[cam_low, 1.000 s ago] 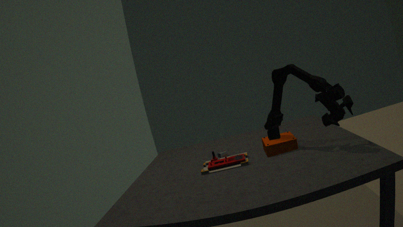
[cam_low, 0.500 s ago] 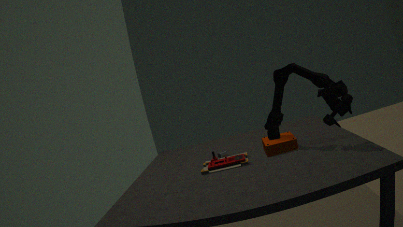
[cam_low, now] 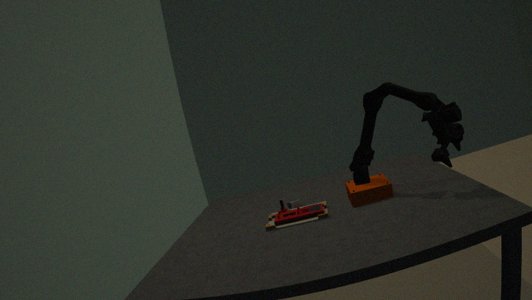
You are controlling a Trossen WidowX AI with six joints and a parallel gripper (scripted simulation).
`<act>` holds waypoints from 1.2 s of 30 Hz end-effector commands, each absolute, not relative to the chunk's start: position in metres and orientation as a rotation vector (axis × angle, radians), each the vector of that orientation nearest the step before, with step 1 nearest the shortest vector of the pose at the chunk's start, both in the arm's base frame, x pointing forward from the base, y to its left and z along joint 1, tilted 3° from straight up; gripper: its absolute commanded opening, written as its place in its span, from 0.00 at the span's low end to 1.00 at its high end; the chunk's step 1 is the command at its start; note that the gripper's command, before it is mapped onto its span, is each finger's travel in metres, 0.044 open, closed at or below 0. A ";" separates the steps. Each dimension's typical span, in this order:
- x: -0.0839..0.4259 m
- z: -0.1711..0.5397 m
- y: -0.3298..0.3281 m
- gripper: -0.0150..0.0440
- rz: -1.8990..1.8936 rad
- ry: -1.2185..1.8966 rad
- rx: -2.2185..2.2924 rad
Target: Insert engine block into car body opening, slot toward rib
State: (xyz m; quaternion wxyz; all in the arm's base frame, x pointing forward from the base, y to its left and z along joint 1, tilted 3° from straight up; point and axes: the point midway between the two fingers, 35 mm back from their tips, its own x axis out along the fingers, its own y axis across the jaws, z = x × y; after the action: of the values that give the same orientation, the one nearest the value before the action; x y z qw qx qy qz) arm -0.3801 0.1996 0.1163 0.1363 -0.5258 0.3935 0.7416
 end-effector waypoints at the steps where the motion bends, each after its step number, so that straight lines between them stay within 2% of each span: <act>1: -0.381 0.117 0.199 1.00 2.229 0.983 -1.600; 19: -0.377 0.127 0.195 1.00 2.496 0.225 -1.940; 36: -0.371 0.139 0.191 1.00 2.567 -0.603 -2.246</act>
State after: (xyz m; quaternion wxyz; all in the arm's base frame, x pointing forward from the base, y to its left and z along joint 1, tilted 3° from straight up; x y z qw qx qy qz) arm -0.3713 0.1916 0.1366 -0.1331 -0.6373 -0.1289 0.7480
